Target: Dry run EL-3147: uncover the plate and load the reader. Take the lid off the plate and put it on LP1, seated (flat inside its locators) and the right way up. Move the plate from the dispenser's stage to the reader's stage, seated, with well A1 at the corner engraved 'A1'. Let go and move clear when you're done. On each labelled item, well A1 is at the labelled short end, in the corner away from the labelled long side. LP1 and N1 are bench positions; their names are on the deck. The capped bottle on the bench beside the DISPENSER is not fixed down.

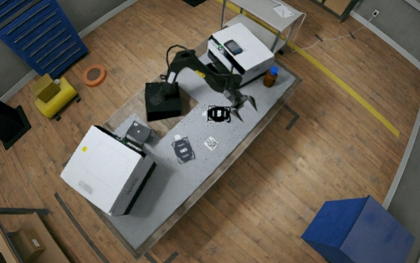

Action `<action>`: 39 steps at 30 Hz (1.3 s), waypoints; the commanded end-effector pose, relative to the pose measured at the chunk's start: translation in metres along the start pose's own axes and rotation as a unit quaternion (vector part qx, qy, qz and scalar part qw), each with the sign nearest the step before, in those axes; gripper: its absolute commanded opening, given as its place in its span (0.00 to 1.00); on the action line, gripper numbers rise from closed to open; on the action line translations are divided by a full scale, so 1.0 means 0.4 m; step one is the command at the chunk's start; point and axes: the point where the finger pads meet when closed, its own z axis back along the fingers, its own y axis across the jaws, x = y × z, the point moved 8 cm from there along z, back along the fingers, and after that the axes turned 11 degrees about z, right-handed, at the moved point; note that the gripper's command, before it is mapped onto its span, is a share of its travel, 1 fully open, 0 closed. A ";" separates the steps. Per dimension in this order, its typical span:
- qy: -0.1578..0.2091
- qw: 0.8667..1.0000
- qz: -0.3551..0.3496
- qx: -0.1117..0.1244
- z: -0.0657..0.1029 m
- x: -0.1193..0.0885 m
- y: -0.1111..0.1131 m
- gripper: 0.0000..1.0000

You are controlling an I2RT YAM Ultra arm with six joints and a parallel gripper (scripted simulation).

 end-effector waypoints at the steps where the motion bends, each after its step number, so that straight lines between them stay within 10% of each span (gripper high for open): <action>1: -0.005 1.000 -0.006 0.003 0.001 0.013 0.007 1.00; 24: -0.012 1.000 -0.027 -0.001 0.020 0.032 0.032 1.00; 39: 0.061 0.987 0.133 0.064 0.073 -0.004 0.103 1.00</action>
